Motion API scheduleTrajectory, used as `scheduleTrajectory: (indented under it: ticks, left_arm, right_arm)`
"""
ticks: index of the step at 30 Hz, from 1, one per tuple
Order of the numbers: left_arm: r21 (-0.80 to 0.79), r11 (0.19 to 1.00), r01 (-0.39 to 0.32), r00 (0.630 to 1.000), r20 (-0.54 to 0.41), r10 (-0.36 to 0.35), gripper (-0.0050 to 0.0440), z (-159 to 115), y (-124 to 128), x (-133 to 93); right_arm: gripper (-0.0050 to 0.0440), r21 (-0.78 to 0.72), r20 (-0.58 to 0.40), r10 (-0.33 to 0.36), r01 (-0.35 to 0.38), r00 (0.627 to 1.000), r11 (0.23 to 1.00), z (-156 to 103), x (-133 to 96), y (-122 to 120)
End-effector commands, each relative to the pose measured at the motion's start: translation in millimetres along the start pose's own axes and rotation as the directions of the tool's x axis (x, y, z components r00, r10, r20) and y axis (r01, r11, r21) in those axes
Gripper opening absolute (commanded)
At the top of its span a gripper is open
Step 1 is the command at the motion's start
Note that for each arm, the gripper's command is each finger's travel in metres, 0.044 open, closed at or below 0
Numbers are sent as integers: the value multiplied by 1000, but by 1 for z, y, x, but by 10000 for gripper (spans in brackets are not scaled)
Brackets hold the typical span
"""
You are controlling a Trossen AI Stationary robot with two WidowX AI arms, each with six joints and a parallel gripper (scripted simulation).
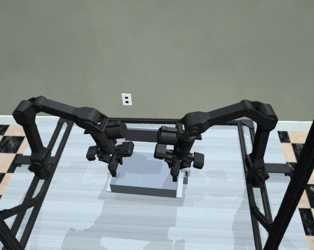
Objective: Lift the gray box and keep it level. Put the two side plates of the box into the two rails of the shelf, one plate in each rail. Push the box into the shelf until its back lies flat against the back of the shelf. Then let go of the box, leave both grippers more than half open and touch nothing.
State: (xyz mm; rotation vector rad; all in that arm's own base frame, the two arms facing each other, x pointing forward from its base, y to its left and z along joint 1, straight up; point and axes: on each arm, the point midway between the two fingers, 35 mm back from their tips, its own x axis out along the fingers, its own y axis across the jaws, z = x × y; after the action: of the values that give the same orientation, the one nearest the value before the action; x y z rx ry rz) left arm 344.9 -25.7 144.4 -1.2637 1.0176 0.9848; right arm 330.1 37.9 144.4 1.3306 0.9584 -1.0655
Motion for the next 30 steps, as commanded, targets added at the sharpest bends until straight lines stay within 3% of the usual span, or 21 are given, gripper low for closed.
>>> scheduleTrajectory:
  ticks: [1, 30]
  left_arm:
    - [0, 999, 34, 999, 1, -34, 0, 6, -3, -9]
    - [0, 999, 34, 999, 1, -34, 0, 34, -3, -8]
  right_arm:
    - [0, -5, 1, 33, -33, 999, 999, 6, -9, 3]
    - [0, -5, 1, 34, -34, 999, 999, 34, -8, 3]
